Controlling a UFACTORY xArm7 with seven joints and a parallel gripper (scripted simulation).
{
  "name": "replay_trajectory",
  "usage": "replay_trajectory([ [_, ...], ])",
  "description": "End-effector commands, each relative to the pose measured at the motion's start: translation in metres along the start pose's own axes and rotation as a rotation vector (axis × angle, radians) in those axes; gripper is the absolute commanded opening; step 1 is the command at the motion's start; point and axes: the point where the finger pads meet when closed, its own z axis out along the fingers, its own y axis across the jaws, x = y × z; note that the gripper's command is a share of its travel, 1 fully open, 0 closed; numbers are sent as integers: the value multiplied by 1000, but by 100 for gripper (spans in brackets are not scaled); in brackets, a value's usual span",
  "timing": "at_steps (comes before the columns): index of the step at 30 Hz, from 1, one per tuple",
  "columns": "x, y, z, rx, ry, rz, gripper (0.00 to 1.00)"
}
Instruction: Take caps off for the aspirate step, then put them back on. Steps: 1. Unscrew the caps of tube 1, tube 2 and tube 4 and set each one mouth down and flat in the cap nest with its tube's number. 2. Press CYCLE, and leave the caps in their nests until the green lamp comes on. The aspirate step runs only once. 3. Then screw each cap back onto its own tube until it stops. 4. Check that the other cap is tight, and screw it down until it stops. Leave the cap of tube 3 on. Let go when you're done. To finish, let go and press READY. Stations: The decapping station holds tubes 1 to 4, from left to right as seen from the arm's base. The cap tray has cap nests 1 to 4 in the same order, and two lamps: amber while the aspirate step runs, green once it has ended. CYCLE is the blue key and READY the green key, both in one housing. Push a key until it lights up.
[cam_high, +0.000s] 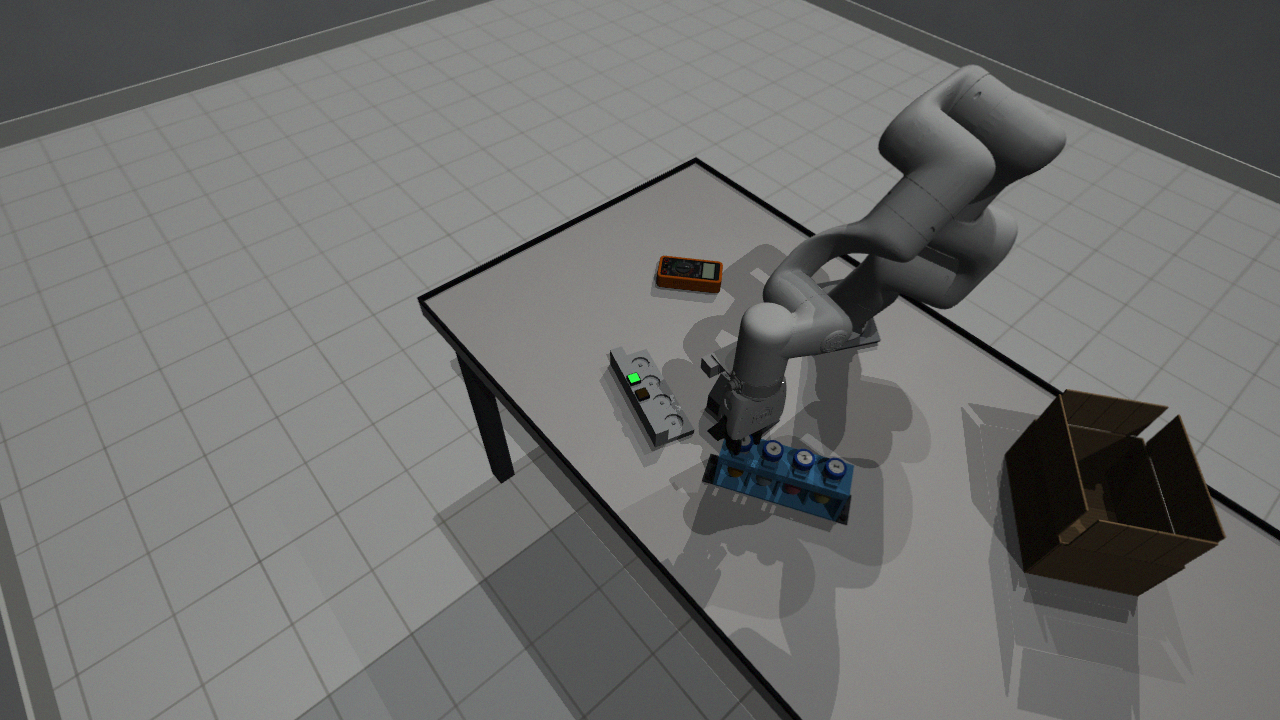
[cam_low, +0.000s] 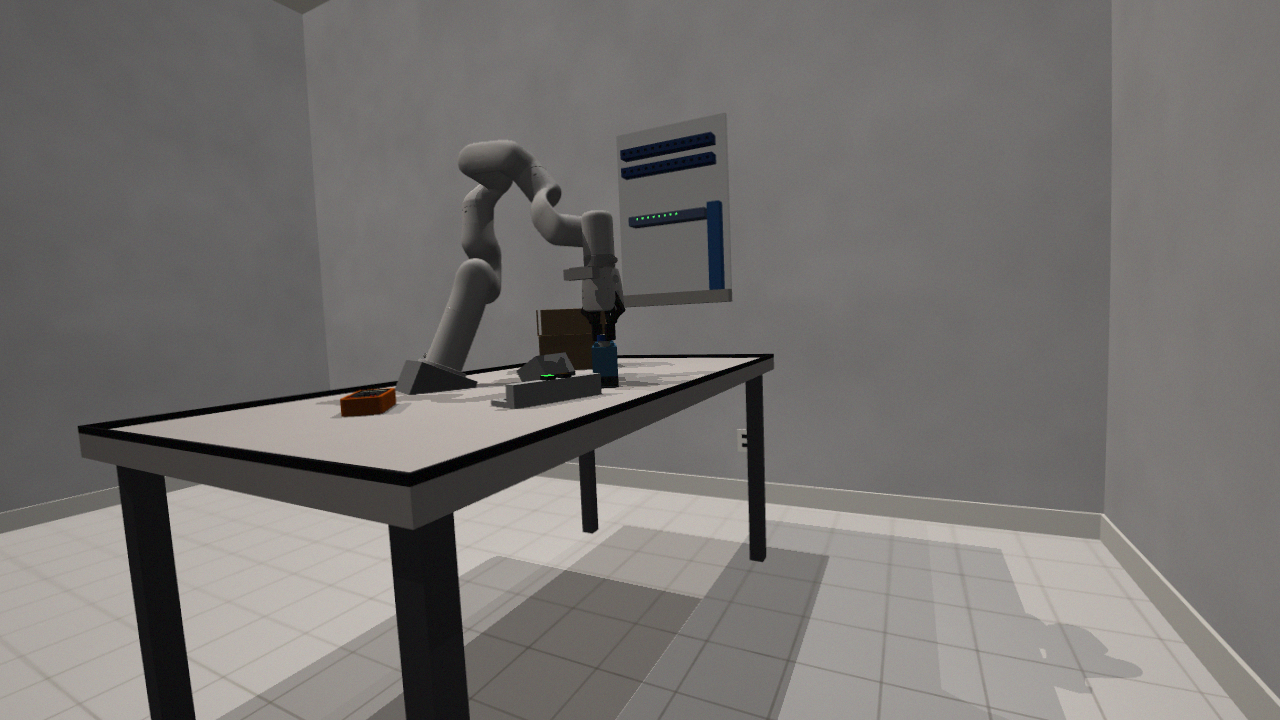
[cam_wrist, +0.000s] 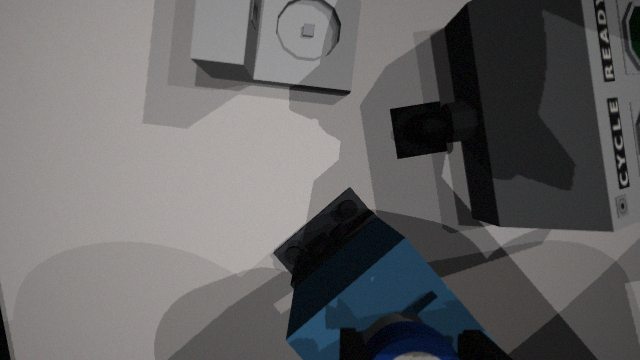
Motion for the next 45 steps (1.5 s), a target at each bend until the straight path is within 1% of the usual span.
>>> replay_trajectory([
  [1, 0, -1, -2, 8, 23, 59, 0],
  [3, 0, -1, -2, 8, 23, 59, 0],
  [4, 0, -1, -2, 8, 23, 59, 46],
  [16, 0, -1, -2, 8, 23, 59, 46],
  [20, 0, -1, -2, 5, 24, -247, 46],
  [29, 0, -1, -2, -1, 26, -687, 46],
  [31, 0, -1, -2, -1, 26, -687, 46],
  [33, 0, -1, -2, -3, 25, -870, 46],
  [36, 0, -1, -2, -5, 27, -991, 46],
  [45, 0, -1, -2, -11, 26, -1445, 46],
])
